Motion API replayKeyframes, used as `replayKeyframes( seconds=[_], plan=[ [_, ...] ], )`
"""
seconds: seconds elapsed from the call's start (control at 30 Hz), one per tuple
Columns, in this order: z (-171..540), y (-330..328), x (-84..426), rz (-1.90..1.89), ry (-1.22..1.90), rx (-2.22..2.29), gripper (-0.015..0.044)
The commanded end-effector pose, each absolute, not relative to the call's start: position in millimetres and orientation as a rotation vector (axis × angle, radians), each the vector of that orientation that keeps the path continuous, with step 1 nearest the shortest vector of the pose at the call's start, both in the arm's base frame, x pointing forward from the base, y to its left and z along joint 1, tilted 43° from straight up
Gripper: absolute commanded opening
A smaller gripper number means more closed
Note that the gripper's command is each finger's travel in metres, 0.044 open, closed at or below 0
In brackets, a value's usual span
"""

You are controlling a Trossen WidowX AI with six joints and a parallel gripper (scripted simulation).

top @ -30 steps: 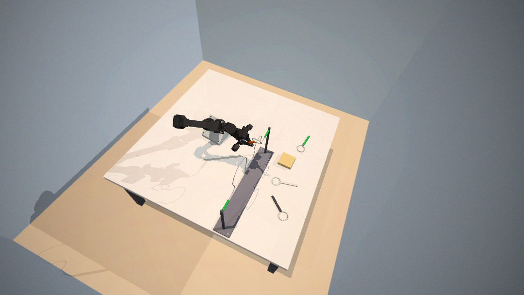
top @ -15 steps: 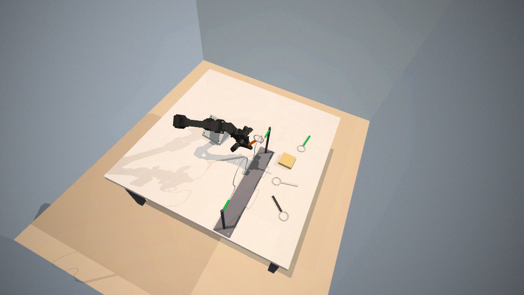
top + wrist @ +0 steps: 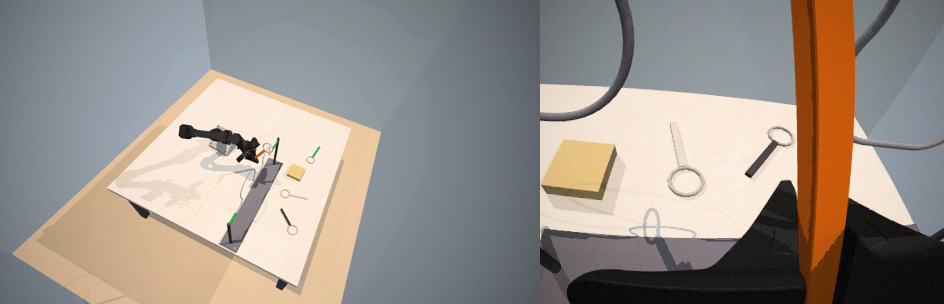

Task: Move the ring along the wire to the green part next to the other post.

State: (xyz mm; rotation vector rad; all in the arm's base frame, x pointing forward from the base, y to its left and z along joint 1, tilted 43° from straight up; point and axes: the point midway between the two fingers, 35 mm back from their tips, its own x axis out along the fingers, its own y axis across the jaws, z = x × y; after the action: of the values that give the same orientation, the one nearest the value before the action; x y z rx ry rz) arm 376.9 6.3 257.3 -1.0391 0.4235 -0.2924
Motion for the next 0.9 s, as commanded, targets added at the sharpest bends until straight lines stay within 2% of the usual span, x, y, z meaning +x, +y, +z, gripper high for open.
replayKeyframes(
  seconds=[0.0, 0.87],
  plan=[
    [258, 3, 376, -0.309, 0.417, -1.121, -0.0150],
    [286, -5, 378, -0.399, 0.316, -1.566, -0.0150]
  ],
)
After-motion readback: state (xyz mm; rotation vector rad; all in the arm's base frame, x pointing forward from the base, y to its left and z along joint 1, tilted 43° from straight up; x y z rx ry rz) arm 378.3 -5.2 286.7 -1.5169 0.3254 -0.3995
